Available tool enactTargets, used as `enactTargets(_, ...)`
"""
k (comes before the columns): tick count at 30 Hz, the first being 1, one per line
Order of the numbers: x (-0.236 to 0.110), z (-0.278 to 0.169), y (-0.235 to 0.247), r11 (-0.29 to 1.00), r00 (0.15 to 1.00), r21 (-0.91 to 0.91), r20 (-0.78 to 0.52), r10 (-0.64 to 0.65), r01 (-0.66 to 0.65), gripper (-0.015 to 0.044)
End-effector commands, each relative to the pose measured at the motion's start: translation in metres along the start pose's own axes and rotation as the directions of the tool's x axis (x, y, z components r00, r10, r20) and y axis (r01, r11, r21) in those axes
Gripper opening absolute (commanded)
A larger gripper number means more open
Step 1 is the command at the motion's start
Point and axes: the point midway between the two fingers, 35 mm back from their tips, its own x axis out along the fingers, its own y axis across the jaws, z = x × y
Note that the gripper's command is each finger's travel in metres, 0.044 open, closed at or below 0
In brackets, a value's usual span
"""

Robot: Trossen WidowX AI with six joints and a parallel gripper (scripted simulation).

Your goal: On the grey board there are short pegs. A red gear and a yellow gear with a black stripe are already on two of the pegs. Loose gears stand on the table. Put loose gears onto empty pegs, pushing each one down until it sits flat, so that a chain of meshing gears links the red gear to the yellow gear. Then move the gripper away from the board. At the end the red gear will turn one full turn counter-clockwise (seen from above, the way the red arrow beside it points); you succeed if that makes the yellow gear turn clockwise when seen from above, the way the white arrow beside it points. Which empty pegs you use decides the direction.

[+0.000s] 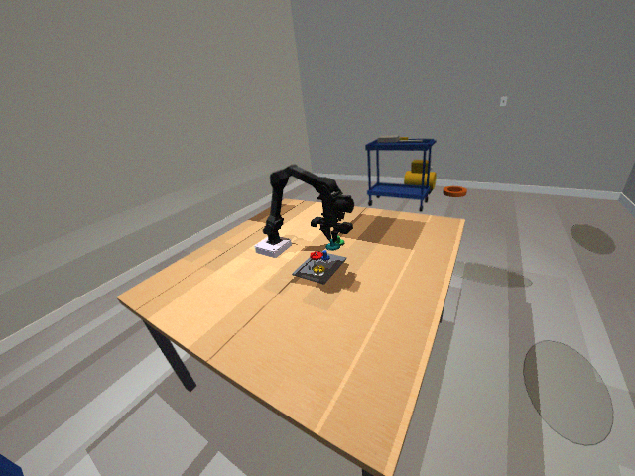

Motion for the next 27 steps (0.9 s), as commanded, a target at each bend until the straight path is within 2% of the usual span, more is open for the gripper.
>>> enactTargets(1, 0.003, -0.008, 0.002, 1.0, 1.0, -0.002, 0.002, -0.008, 0.008, 0.0)
enactTargets(22, 0.023, -0.038, 0.014, 1.0, 1.0, -0.002, -0.001, -0.007, 0.007, 0.0)
enactTargets(27, 0.023, -0.038, 0.014, 0.998, 1.0, -0.066, -0.001, -0.007, 0.007, 0.0)
